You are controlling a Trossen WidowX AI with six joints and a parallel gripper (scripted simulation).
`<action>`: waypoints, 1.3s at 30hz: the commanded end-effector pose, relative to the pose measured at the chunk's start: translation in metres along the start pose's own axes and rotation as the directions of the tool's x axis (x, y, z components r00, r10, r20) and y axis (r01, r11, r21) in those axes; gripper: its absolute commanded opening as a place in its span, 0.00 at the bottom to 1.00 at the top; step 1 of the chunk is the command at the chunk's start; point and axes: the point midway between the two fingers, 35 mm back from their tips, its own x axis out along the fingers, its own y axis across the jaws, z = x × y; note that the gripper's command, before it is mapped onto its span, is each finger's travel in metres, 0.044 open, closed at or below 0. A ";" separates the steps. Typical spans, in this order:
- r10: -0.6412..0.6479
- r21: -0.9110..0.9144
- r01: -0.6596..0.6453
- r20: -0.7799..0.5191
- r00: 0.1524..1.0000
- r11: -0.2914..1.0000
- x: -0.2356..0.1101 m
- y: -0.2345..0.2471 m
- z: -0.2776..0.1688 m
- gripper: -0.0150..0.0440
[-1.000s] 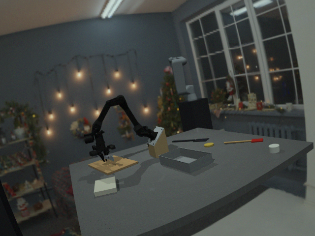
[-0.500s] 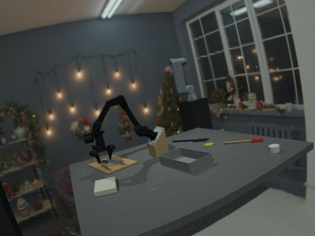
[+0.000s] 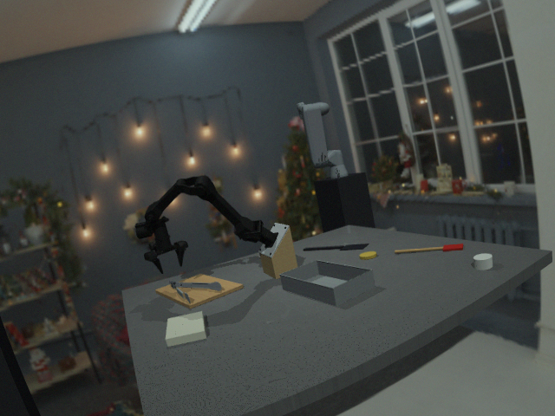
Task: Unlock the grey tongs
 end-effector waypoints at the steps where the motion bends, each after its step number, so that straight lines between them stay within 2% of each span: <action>1: 0.008 0.001 -0.008 0.001 1.000 1.000 -0.027 -0.004 0.030 1.00; 5: 0.026 0.006 -0.026 0.011 1.000 1.000 -0.055 -0.010 0.056 1.00; 9: 0.026 0.007 -0.026 0.014 1.000 1.000 -0.063 -0.011 0.057 1.00; 15: 0.016 0.014 -0.016 0.025 1.000 1.000 -0.098 -0.012 0.049 1.00; 39: 0.016 0.014 -0.016 0.025 1.000 1.000 -0.098 -0.012 0.049 1.00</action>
